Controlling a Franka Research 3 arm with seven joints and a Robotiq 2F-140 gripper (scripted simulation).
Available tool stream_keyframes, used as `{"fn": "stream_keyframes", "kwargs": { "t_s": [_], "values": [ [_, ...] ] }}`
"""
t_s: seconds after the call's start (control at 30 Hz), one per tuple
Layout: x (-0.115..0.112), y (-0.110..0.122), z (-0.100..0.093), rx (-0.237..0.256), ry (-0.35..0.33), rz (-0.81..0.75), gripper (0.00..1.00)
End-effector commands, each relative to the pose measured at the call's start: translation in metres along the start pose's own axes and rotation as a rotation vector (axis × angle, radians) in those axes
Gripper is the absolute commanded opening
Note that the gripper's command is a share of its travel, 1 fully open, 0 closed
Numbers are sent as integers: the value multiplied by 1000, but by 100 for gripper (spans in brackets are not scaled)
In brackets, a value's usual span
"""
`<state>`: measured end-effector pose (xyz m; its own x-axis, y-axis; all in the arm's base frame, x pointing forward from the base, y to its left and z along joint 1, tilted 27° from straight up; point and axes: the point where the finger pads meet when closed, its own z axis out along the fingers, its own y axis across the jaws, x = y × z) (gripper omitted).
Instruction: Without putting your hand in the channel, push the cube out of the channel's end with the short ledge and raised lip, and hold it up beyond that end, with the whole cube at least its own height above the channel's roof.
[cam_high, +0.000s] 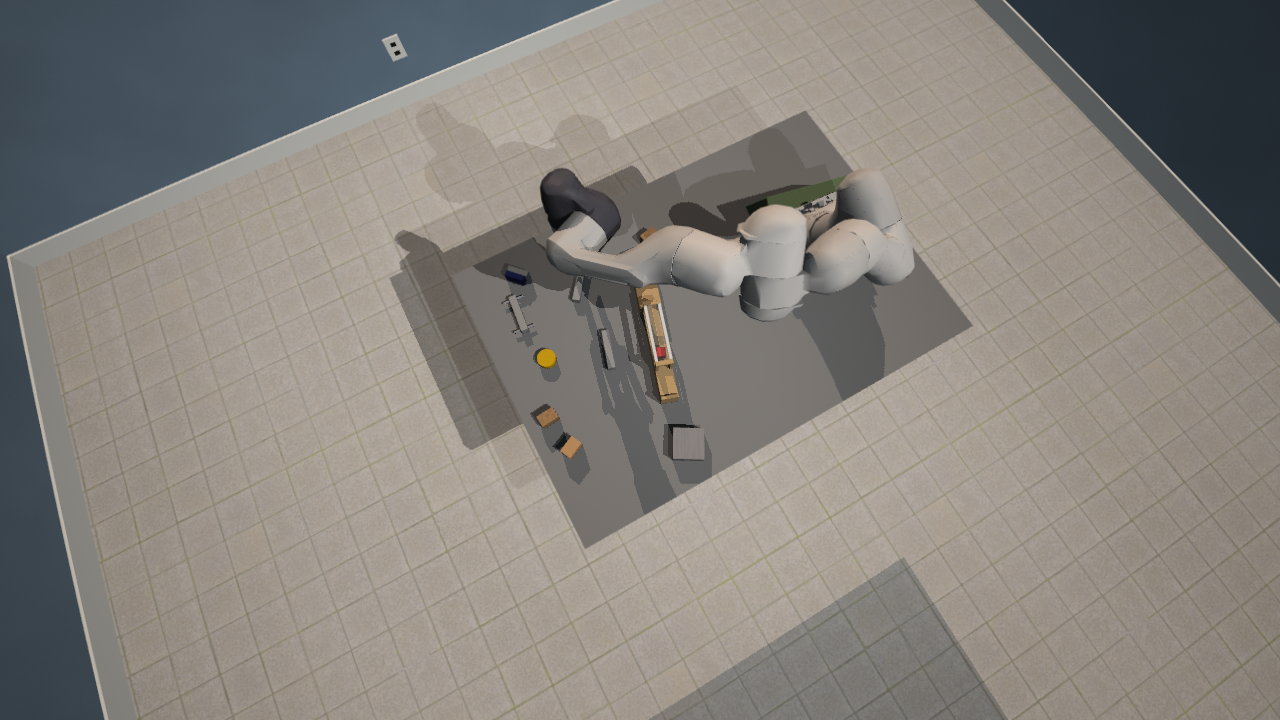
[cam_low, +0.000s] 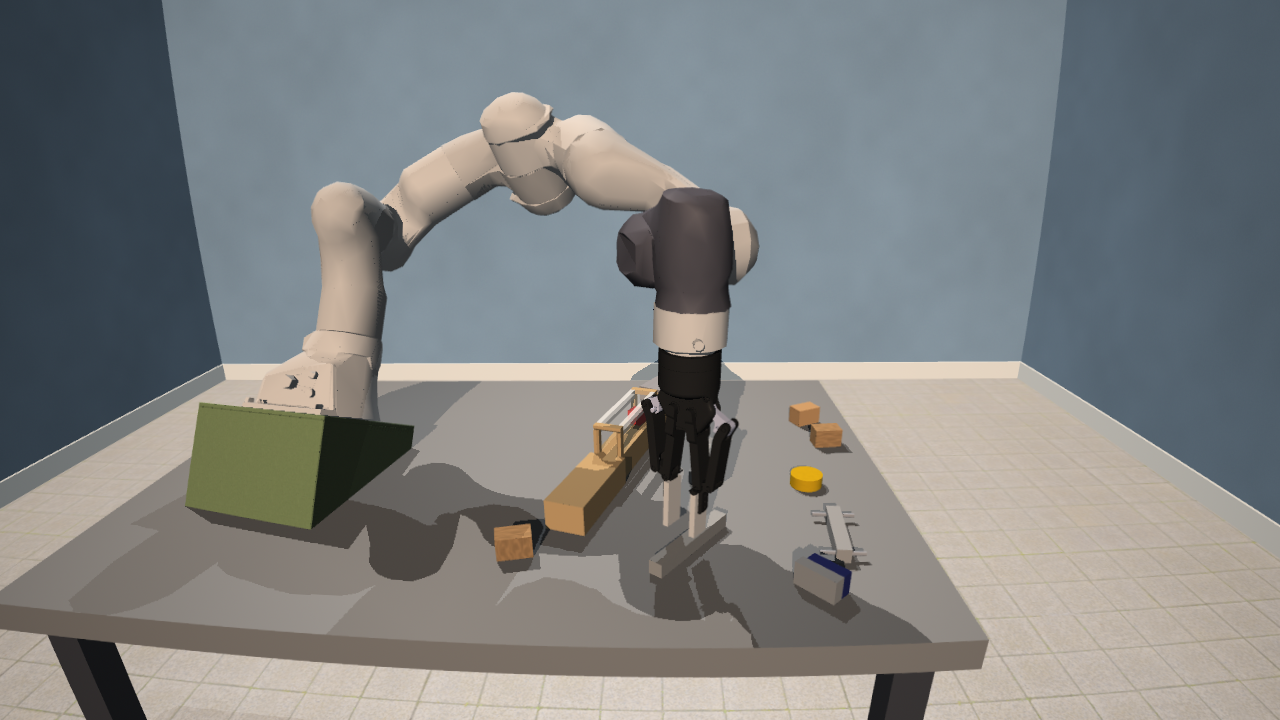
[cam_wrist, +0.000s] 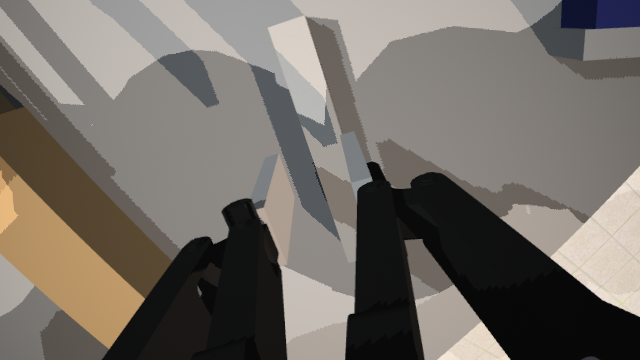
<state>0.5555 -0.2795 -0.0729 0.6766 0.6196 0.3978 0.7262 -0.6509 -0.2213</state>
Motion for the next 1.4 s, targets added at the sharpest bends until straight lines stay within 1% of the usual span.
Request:
{"fn": "stream_keyframes", "kwargs": {
  "t_s": [0.0,0.23,0.57,1.37],
  "values": [
    [0,7,0,-22,0,-13,23],
    [0,7,3,-22,0,-13,23],
    [0,8,24,-22,0,-13,23],
    [0,8,25,-22,0,-13,23]
  ]
}}
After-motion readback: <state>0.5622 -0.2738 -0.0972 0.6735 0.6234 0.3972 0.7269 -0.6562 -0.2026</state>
